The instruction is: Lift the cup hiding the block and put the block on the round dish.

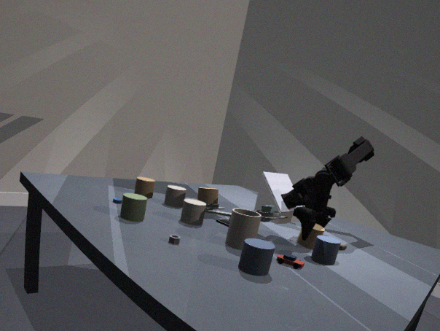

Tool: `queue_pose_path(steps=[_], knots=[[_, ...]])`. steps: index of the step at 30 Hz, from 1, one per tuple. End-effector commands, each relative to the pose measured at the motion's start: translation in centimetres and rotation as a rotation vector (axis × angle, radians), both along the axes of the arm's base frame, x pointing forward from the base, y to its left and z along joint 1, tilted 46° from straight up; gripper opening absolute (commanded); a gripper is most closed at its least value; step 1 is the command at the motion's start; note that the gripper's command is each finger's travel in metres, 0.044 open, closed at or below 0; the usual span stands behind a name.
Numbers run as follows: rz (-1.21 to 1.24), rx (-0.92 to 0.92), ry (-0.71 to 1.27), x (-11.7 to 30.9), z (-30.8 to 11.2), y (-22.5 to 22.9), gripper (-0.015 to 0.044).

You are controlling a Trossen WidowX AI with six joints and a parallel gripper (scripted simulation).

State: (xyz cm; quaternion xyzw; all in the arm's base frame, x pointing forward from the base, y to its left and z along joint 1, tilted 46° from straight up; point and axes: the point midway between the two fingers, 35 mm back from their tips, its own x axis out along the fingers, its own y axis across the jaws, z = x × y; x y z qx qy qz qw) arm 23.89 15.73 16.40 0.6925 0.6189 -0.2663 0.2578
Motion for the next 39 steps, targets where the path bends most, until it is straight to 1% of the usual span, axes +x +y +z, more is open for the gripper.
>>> queue_pose_path(steps=[1, 15, 17, 22, 27, 31, 34, 39], knots=[[0.0, 0.0, 0.0, 0.0, 0.0, 0.0, 0.0026], [0.0, 0.0, 0.0, 0.0, 0.0, 0.0, 0.0394], [-0.001, -0.003, 0.0, 0.0, 0.4, -0.5, 0.044], [-0.007, -0.007, 0.004, -0.4, 3.5, -3.9, 0.044], [-0.007, -0.007, 0.004, -0.4, 3.6, -4.0, 0.044], [-0.06, 0.004, -0.036, 1.5, 4.0, -5.2, 0.0335], [-0.052, -0.008, -0.038, 2.4, 3.6, -6.3, 0.026], [-0.031, -0.027, -0.04, 4.2, 2.7, -8.6, 0.026]])
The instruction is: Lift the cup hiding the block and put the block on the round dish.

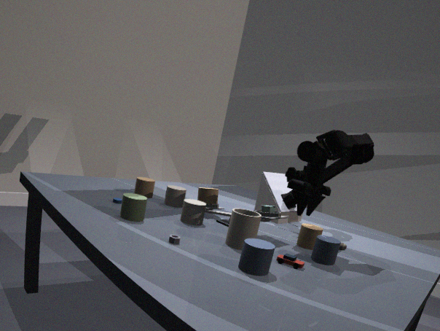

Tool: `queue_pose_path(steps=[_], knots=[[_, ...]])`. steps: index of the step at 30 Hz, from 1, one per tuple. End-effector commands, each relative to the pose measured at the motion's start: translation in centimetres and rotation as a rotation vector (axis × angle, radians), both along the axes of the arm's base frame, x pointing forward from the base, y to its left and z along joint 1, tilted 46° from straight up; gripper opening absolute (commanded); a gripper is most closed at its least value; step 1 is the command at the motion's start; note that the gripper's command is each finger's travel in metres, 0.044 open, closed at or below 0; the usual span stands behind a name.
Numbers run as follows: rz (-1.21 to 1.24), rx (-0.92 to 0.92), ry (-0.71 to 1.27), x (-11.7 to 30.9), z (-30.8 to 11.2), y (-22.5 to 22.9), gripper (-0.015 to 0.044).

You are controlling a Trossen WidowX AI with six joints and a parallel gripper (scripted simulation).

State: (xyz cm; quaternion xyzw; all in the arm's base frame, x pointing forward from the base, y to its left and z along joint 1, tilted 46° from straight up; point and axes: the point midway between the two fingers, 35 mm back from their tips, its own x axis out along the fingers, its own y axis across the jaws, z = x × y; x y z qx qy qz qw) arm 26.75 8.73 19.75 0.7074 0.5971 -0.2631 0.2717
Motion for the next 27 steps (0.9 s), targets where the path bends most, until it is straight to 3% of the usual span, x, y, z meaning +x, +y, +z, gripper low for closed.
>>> queue_pose_path(steps=[1, 10, 27], knots=[[0.016, -0.012, 0.001, 1.8, -1.0, -2.4, 0.026], [0.081, -0.005, -0.005, 4.8, -4.0, -9.5, 0.026], [0.082, -0.004, -0.006, 5.1, -5.5, -8.2, 0.026]])
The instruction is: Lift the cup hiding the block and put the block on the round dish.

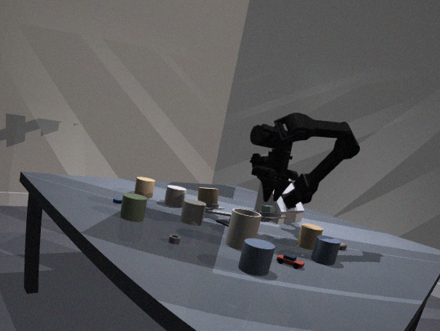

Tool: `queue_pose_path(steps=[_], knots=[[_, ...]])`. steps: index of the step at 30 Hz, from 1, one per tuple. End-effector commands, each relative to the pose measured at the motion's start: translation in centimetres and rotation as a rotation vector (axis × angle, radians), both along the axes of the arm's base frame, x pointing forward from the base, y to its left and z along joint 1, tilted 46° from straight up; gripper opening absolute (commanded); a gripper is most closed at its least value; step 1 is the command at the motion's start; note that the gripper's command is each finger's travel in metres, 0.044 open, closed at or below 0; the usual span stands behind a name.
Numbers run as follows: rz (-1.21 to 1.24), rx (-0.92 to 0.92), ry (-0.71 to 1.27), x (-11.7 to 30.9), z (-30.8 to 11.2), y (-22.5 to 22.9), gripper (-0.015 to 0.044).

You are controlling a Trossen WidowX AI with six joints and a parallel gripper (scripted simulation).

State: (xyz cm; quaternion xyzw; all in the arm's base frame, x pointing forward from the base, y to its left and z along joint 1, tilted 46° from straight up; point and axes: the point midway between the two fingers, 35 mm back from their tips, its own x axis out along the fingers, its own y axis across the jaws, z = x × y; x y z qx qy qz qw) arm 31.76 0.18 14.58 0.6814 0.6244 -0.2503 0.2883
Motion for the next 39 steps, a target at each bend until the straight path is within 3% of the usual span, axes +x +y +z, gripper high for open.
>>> queue_pose_path(steps=[1, 21, 26, 32, 36, 39], knots=[[-0.004, 0.004, 0.003, 0.1, -0.5, 0.5, 0.026], [-0.003, 0.006, 0.002, 0.3, -2.5, 2.6, 0.026], [-0.003, 0.006, 0.002, 0.3, -2.5, 2.6, 0.0129], [-0.003, 0.006, 0.002, 0.3, -2.5, 2.6, 0.0089], [-0.016, 0.005, 0.008, 0.3, -1.9, 1.9, 0.0], [-0.042, 0.005, 0.018, 0.3, -0.7, 0.6, 0.0]])
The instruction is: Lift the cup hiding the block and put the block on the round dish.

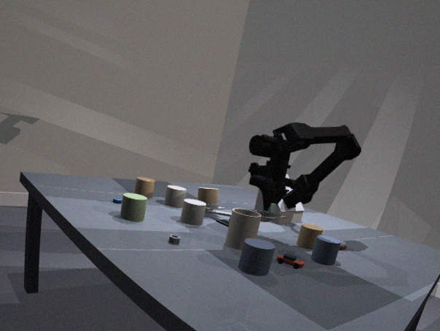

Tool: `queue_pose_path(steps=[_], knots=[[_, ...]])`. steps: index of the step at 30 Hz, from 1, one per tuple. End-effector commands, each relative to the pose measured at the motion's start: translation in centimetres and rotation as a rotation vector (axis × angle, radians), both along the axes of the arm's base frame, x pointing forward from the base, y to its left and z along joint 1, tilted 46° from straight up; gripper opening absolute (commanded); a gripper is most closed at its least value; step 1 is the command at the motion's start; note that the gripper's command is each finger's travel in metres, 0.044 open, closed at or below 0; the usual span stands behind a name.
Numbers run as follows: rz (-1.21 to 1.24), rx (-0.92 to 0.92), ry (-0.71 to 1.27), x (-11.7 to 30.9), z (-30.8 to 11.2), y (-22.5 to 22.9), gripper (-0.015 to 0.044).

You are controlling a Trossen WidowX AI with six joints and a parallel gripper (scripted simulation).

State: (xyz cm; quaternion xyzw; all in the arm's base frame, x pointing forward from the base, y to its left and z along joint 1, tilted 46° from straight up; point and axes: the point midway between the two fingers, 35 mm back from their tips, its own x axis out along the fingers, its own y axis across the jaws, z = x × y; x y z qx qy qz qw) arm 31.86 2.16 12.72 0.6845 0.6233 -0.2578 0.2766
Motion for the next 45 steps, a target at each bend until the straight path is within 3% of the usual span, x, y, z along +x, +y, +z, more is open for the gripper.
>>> queue_pose_path(steps=[1, 16, 45], knots=[[-0.035, -0.004, -0.001, 0.2, 1.5, -1.8, 0.0], [-0.123, 0.001, 0.037, -0.8, 5.8, -6.2, 0.0], [-0.085, -0.054, 0.023, -0.7, -6.7, -16.2, 0.0]])
